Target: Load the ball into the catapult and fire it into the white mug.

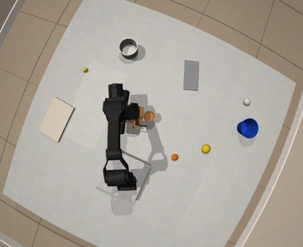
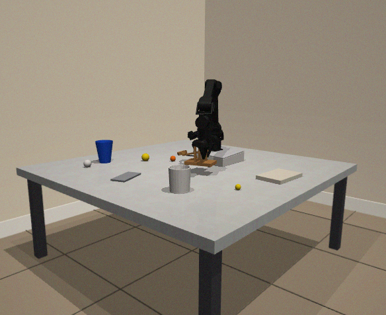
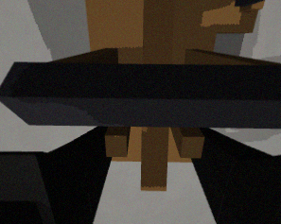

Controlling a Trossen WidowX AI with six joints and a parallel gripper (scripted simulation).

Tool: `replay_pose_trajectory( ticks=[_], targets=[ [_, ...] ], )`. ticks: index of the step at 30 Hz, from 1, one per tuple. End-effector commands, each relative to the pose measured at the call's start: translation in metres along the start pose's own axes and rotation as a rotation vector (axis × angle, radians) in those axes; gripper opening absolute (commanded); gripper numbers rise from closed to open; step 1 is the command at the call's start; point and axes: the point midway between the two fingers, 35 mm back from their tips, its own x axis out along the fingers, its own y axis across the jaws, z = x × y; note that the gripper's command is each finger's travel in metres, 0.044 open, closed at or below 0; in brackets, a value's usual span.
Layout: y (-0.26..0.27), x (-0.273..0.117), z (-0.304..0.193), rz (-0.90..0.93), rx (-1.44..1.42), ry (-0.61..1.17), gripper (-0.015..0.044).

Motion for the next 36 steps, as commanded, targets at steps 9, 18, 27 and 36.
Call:
replay_pose_trajectory(
  ticks=[9, 18, 27, 36],
  targets=[
    [0.008, 0.005, 0.002, 0.015, 0.025, -0.009, 0.0000],
    [0.009, 0.020, 0.001, 0.015, 0.025, -0.009, 0.0000],
    [0.009, 0.035, 0.002, 0.014, 0.026, -0.010, 0.0000],
    [0.009, 0.041, 0.001, 0.012, 0.022, -0.003, 0.0000]
  ],
)
